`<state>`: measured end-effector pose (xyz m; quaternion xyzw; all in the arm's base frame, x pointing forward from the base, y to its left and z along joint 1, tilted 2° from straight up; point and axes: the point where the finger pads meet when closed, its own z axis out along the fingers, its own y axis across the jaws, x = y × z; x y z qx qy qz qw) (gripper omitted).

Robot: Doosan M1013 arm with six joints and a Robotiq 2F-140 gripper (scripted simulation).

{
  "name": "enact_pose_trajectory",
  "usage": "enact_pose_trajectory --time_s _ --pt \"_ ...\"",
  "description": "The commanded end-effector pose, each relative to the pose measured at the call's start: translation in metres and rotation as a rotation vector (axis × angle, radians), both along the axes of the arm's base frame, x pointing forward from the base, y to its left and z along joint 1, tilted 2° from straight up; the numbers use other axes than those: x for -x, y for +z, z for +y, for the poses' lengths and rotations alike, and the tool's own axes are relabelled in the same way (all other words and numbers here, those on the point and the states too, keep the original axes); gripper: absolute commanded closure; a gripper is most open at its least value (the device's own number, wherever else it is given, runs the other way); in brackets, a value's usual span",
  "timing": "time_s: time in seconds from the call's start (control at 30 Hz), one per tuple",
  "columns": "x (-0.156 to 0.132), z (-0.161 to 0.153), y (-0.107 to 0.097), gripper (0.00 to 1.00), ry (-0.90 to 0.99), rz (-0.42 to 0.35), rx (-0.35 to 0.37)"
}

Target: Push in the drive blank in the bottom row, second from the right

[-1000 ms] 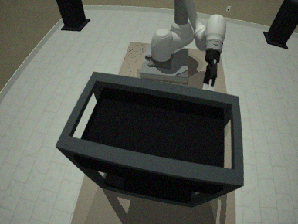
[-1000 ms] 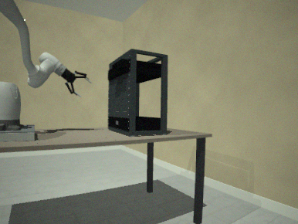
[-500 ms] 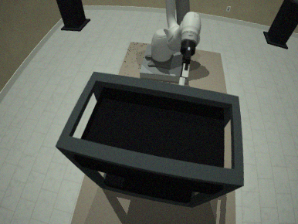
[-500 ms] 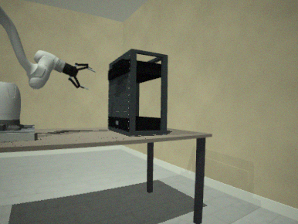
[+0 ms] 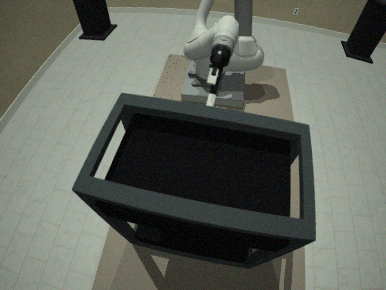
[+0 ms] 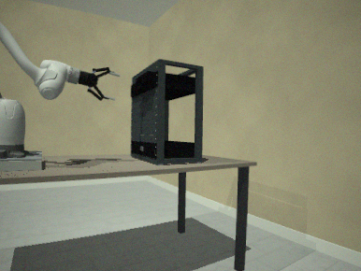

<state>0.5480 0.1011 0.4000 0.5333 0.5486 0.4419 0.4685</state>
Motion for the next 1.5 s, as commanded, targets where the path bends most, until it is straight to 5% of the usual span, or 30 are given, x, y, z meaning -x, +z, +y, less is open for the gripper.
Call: enact_pose_trajectory --time_s 0.0,0.5,1.47 --pt "-0.004 -0.013 0.007 0.0 0.031 -0.062 -0.014" --pt "-0.012 -0.068 0.032 0.0 0.032 -0.166 -0.015" --pt "-0.013 -0.08 0.037 0.0 0.041 -0.187 -0.018"
